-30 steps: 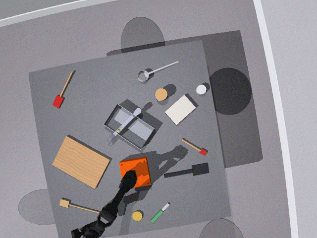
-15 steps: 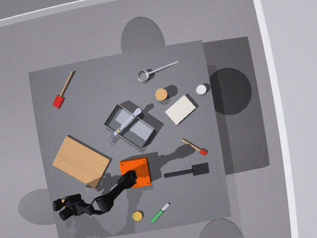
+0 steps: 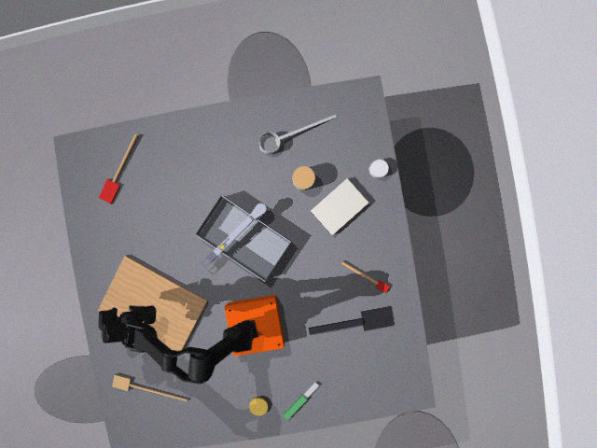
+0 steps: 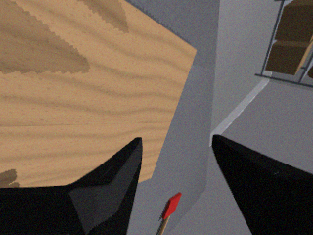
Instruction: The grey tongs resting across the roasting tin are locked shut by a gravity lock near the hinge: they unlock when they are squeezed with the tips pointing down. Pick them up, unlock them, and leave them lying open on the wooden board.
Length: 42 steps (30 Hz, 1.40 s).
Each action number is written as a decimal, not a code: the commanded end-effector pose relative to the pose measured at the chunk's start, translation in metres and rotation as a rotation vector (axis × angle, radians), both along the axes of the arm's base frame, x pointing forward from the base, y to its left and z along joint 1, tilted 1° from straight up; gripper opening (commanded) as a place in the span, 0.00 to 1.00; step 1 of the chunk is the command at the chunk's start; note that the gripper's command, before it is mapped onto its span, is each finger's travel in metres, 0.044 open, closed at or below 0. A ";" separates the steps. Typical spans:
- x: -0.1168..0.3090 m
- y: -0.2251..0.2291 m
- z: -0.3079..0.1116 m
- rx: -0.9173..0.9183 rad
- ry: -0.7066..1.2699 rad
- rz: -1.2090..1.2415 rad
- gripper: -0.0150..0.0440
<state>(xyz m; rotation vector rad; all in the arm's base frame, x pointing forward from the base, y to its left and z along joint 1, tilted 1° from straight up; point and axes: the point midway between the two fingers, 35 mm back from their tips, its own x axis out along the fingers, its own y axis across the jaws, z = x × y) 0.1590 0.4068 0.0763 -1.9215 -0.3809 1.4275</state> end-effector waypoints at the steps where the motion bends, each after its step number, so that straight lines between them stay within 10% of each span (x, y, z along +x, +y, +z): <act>1: 0.056 -0.045 -0.006 -0.073 0.015 -0.055 0.69; 23: 0.174 -0.340 -0.007 -0.160 0.212 -0.357 0.69; 42: 0.149 -0.421 -0.010 -0.116 0.241 -0.380 0.69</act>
